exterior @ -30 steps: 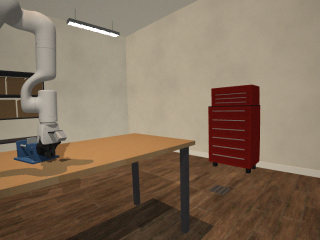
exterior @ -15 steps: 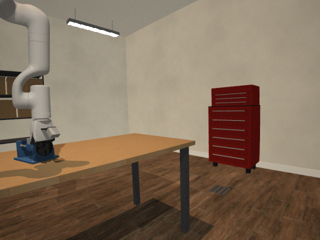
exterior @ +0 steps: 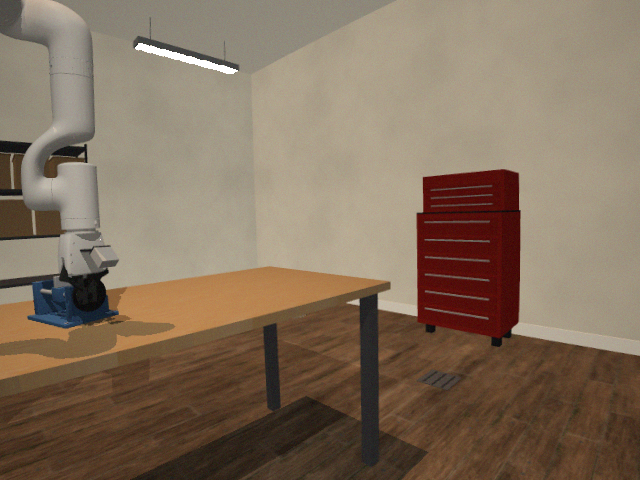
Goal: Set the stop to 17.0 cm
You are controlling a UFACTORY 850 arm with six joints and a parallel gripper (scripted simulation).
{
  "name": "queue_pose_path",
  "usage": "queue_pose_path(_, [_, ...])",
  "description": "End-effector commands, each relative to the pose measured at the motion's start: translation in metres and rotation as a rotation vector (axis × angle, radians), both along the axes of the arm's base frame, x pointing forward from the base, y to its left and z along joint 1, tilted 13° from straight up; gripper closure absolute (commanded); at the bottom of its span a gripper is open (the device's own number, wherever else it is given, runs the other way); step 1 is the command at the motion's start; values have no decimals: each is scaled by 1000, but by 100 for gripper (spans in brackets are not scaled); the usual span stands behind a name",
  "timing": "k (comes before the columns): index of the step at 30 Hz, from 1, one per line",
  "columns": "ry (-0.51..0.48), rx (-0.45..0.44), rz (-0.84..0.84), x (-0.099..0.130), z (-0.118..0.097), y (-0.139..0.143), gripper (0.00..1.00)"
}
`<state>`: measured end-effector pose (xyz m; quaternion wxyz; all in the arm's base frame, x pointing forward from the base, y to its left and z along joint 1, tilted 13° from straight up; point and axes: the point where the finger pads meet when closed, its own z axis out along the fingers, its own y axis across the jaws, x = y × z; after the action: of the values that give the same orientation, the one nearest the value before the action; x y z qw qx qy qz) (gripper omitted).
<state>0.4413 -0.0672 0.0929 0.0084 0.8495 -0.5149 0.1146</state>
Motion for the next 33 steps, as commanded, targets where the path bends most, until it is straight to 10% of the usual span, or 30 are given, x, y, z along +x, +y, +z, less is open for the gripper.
queue_pose_path(1, [9,0,-1,1,5,1,94])
queue_pose_path(22, [9,0,-1,24,26,18,94])
queue_pose_path(33, [9,0,-1,55,0,27,94])
